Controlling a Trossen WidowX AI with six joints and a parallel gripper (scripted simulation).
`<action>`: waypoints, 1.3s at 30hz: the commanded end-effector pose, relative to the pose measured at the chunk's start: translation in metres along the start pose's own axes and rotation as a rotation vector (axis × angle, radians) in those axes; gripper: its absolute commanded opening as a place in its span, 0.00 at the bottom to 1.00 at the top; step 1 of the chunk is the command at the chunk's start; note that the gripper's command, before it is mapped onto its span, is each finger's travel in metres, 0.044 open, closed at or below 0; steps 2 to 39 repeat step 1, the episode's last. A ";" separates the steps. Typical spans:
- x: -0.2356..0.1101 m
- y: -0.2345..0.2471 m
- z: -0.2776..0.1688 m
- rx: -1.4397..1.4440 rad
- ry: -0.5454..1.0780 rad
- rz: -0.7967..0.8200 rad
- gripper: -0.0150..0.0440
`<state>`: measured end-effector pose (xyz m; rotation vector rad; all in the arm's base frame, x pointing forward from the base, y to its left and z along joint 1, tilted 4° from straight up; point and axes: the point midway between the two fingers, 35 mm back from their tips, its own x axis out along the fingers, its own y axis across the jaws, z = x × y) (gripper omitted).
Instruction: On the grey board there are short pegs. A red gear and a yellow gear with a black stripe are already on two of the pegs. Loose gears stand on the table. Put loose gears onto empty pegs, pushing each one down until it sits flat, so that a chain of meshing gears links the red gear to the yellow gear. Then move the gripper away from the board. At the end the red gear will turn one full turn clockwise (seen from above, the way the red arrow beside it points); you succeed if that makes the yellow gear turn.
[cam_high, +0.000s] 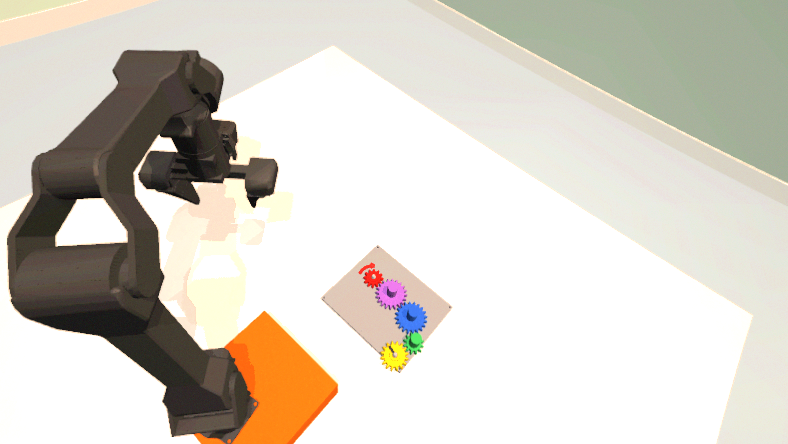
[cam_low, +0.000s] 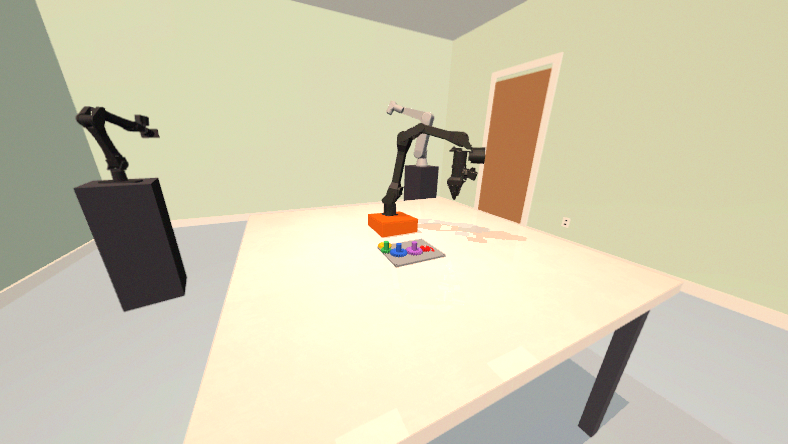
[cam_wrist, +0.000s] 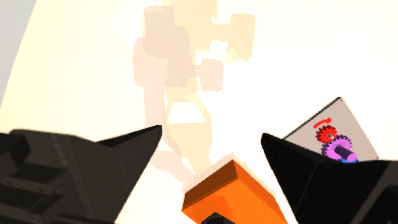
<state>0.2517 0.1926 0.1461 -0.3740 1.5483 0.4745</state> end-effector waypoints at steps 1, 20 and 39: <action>0.000 0.001 0.000 0.003 0.001 0.005 1.00; 0.000 0.001 0.000 0.003 0.001 0.005 1.00; 0.000 0.001 0.000 0.003 0.001 0.005 1.00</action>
